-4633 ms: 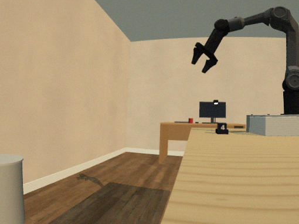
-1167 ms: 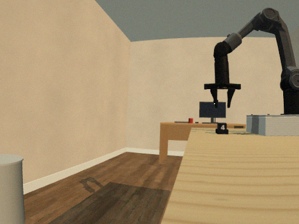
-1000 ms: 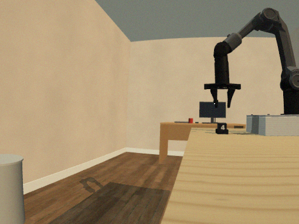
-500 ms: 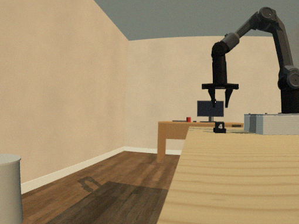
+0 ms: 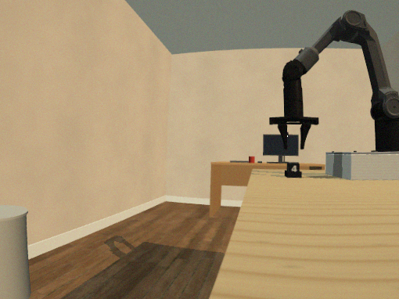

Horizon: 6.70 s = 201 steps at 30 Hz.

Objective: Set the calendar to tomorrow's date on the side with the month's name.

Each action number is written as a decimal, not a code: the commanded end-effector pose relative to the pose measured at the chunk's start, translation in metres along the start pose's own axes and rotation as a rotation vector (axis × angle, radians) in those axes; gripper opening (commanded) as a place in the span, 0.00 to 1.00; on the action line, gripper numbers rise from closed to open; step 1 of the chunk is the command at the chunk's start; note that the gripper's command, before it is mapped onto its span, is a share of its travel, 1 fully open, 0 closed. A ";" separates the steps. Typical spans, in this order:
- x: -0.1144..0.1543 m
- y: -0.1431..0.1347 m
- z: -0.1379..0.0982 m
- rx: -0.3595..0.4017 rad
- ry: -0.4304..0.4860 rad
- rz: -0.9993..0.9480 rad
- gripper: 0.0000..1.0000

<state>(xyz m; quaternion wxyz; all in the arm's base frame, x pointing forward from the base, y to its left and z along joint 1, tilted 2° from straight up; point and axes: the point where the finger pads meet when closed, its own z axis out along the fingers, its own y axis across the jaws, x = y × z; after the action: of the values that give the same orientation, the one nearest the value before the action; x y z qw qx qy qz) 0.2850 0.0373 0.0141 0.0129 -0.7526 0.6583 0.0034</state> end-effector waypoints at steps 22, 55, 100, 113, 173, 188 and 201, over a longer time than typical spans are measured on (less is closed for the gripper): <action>0.001 0.000 0.028 -0.003 -0.001 0.001 0.59; 0.001 0.000 0.034 -0.003 -0.001 0.001 0.59; 0.001 0.001 0.033 -0.001 -0.001 0.001 0.59; 0.001 0.001 0.033 -0.001 -0.001 0.001 0.59; 0.001 0.001 0.061 -0.002 -0.001 0.000 0.59; 0.001 0.001 0.061 -0.002 -0.001 0.000 0.59; 0.001 0.001 0.061 -0.002 -0.001 0.000 0.34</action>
<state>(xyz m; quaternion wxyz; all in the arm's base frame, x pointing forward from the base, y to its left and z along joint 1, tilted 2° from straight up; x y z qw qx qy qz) 0.2859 0.0371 -0.0464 0.0132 -0.7520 0.6590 0.0032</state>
